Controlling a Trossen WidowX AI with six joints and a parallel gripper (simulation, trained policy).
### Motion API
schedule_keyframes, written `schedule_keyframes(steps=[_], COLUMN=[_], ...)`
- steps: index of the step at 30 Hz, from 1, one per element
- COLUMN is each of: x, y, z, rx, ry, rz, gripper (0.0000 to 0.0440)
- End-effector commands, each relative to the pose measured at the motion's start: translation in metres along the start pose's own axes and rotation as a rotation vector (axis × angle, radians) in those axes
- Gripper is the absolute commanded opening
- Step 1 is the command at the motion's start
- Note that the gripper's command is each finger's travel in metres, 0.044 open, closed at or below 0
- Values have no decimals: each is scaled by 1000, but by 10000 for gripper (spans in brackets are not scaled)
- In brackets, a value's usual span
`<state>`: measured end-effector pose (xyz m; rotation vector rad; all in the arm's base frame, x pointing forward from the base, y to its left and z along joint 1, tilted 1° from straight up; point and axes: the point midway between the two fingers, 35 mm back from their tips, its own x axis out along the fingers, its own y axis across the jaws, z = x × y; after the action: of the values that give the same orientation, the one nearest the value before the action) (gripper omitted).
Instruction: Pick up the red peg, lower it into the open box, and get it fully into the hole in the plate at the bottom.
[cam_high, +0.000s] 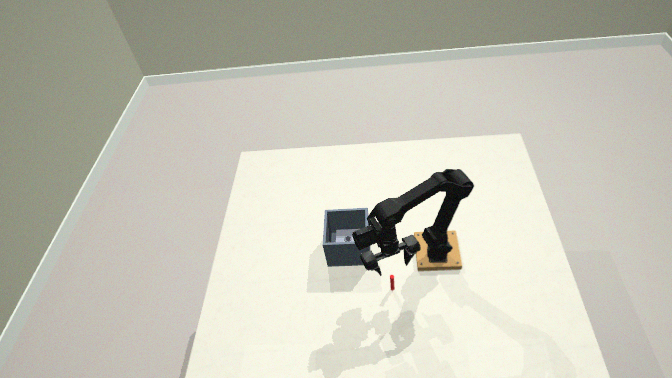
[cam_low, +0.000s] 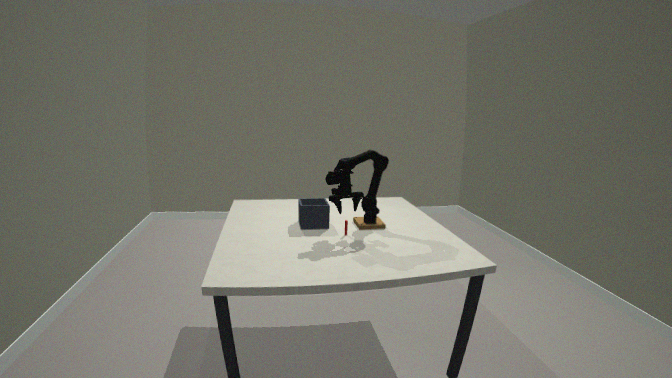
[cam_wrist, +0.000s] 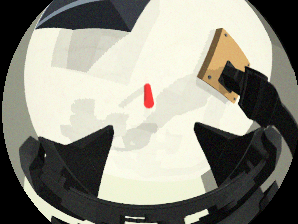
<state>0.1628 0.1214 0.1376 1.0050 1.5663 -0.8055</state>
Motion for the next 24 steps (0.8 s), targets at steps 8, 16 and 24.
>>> schedule_keyframes(steps=[8, 16, 24], x=[34, 58, 78], y=[-6, -8, -7], z=[6, 12, 18], rx=[63, 101, 126], ry=[-25, -38, -58], rz=[-48, -62, -58], gripper=[440, 440, 409])
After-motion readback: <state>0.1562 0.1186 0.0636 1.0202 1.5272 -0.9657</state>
